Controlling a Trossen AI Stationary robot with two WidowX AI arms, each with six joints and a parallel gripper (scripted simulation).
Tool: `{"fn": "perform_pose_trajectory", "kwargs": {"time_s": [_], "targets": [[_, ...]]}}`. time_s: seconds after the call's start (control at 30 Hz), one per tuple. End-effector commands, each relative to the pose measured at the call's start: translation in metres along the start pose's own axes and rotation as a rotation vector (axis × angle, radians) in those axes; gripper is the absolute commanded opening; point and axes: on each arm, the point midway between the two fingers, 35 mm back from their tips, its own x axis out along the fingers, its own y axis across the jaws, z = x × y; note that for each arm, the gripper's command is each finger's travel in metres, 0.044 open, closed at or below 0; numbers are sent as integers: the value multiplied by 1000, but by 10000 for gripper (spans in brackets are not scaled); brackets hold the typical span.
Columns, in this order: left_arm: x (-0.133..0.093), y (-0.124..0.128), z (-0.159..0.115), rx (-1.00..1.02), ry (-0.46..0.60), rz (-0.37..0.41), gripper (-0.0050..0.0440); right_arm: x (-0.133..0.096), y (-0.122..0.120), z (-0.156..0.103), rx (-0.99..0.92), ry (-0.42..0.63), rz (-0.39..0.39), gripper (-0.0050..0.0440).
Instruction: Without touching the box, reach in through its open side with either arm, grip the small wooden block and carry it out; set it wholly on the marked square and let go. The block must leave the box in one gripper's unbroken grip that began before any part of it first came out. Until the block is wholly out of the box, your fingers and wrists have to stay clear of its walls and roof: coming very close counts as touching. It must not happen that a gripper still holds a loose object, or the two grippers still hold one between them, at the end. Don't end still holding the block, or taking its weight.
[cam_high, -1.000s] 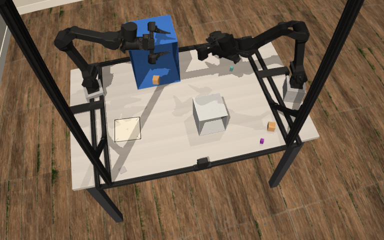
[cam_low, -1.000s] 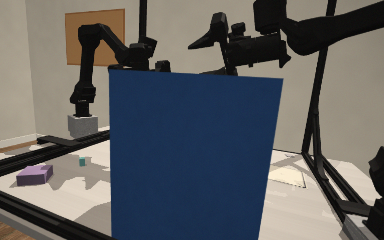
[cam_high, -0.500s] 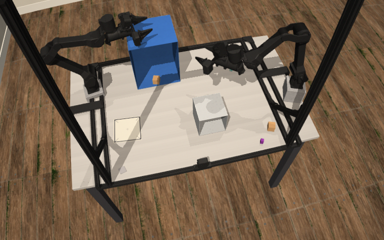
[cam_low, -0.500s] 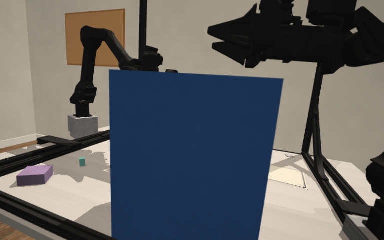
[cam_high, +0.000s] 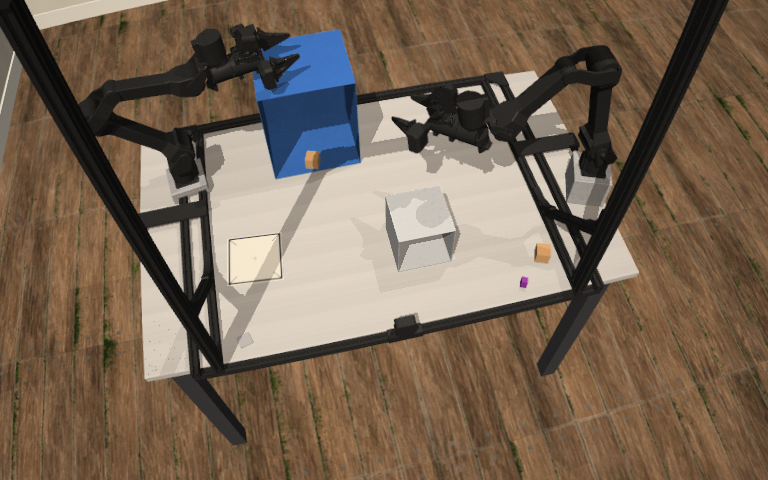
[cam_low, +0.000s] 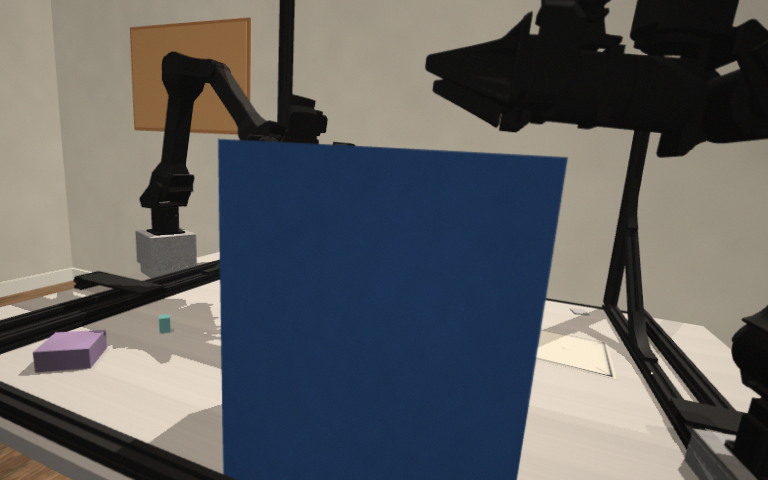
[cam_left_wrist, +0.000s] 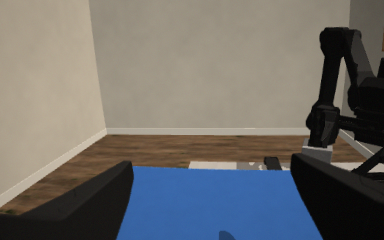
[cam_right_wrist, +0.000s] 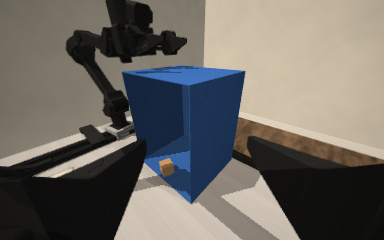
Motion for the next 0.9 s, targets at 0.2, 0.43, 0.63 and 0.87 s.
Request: {"fn": "perform_pose_trajectory", "kwargs": {"time_s": [0.2,0.43,0.63,0.87], "targets": [[0,0,-1,-3,1,-4,400,0,1,-3,-7,4,5,400],[0,0,-1,-3,1,-4,400,0,1,-3,-7,4,5,400],[0,0,-1,-3,1,-4,400,0,1,-3,-7,4,5,400],[0,0,-1,-3,1,-4,400,1,0,0,-9,6,8,400]]}}
